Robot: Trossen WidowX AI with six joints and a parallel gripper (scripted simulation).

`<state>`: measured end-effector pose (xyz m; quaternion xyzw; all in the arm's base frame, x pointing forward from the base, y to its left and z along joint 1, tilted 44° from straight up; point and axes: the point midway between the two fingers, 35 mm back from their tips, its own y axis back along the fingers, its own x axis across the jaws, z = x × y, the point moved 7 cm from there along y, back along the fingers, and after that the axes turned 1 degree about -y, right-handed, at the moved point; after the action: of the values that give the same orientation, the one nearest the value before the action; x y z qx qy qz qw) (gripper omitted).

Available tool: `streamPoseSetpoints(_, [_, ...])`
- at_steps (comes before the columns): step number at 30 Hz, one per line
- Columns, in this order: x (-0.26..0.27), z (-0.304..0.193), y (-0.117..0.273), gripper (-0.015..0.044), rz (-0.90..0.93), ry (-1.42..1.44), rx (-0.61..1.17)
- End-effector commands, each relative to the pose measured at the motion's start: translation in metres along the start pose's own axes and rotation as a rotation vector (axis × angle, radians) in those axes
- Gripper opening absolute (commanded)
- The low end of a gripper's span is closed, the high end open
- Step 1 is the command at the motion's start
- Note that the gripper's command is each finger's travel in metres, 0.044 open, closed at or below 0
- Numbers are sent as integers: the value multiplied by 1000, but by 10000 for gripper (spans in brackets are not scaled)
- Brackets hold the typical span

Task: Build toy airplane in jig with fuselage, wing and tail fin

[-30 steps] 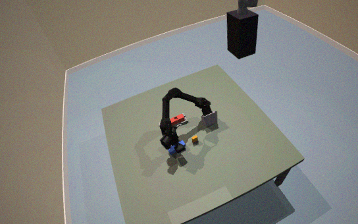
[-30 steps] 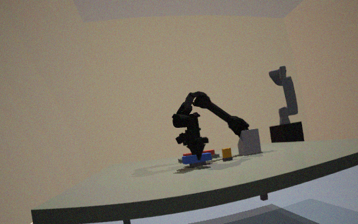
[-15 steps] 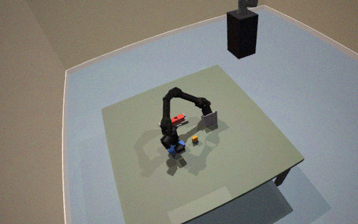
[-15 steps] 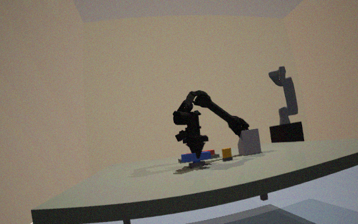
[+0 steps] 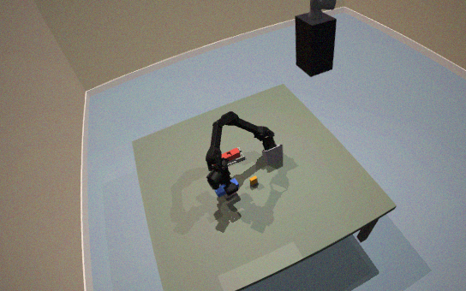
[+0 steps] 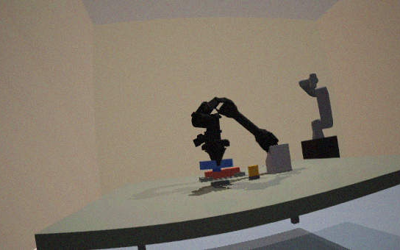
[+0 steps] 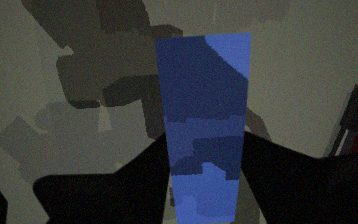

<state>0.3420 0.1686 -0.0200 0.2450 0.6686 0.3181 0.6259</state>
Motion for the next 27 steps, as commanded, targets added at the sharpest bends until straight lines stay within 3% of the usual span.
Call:
streamPoseSetpoints(1, [0,0,14,0,7,-1,8])
streamPoseSetpoints(19, [-5,-4,68,0,-4,11,50])
streamPoseSetpoints(27, [-21,-4,71,0,3,85,52])
